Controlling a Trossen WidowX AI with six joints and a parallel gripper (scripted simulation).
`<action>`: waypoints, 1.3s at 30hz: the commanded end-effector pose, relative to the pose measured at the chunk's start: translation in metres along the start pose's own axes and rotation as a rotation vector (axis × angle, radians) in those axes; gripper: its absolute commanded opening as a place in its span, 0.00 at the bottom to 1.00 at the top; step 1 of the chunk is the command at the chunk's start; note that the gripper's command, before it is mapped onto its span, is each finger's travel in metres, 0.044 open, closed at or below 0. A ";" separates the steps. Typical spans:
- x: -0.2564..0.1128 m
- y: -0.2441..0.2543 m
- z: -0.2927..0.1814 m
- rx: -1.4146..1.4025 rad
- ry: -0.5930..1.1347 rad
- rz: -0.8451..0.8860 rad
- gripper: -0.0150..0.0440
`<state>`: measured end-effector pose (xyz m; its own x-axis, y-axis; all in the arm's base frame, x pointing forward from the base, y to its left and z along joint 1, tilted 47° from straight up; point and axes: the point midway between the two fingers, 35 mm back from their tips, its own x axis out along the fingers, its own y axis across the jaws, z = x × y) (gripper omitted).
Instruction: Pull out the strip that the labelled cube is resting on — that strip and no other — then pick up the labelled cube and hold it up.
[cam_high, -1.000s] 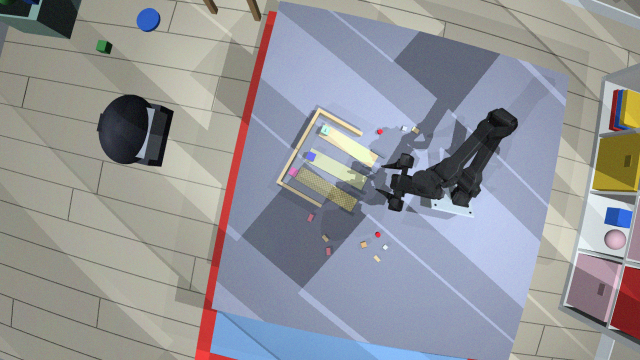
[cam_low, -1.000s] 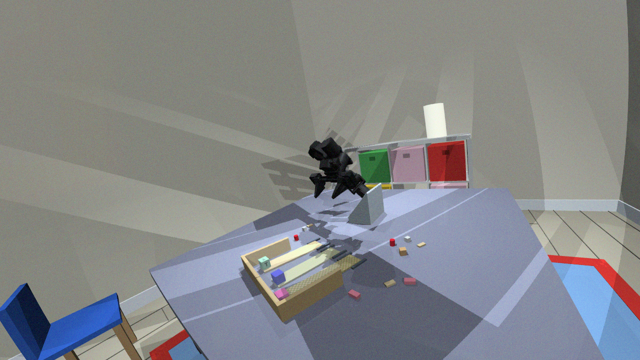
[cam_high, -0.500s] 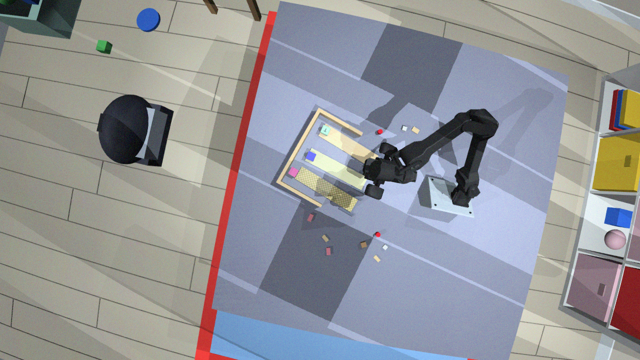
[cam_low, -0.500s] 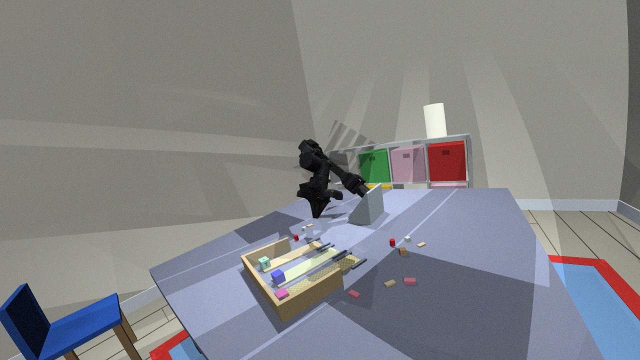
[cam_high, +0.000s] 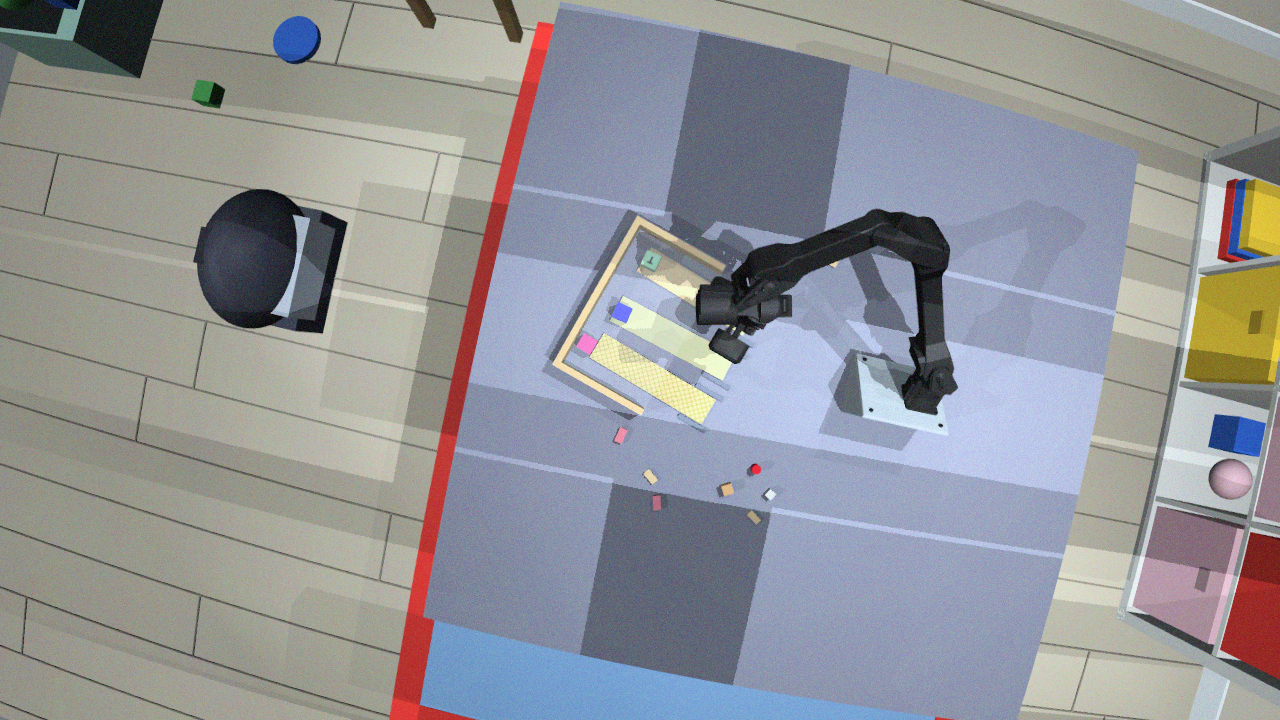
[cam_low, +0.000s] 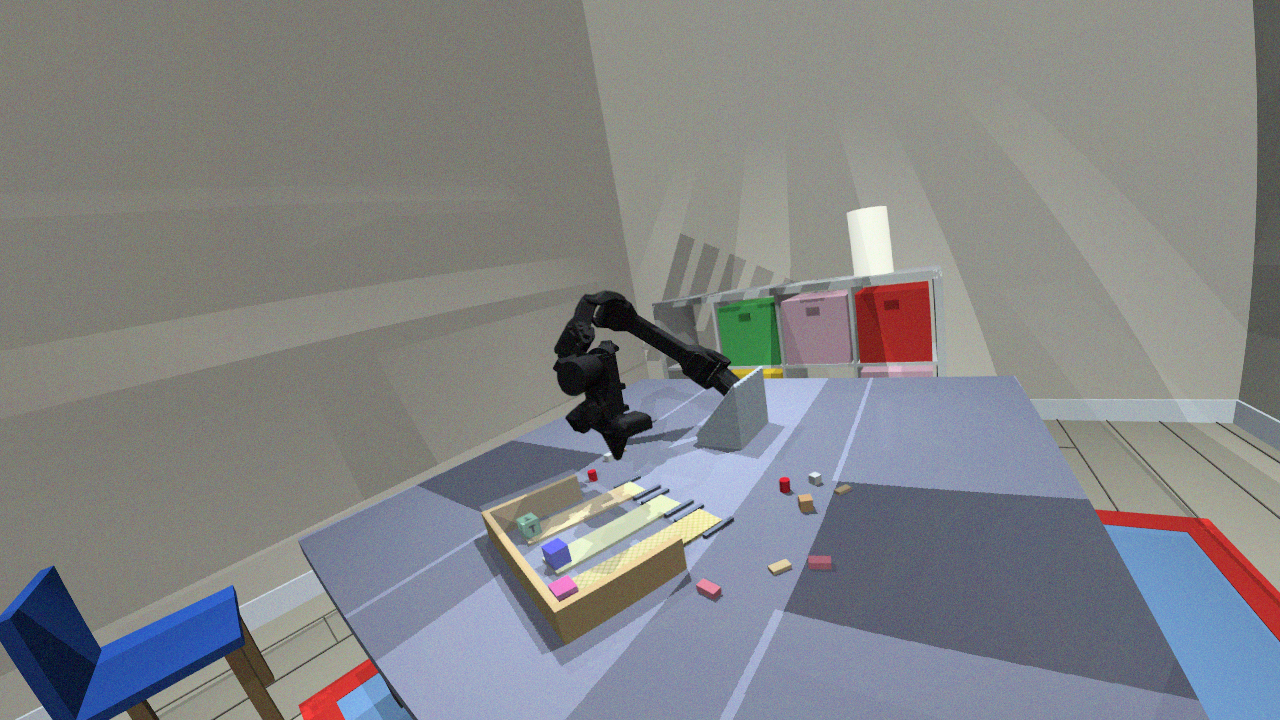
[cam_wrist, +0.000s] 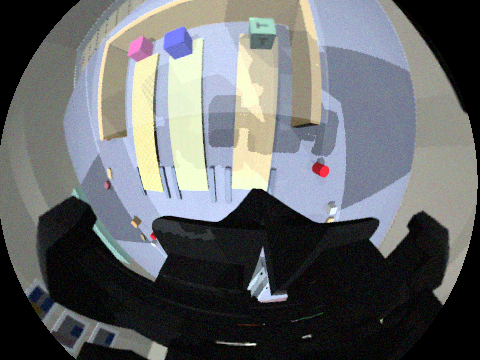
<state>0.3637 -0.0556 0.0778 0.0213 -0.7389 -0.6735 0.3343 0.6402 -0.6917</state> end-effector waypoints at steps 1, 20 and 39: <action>0.000 -0.001 0.001 0.016 0.024 -0.001 0.25; 0.028 0.001 0.000 0.016 0.024 0.001 0.25; 0.059 0.001 -0.003 0.016 0.024 -0.001 0.25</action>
<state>0.3652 -0.0933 0.0422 0.0040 -0.7316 -0.6817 0.3591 0.6373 -0.6819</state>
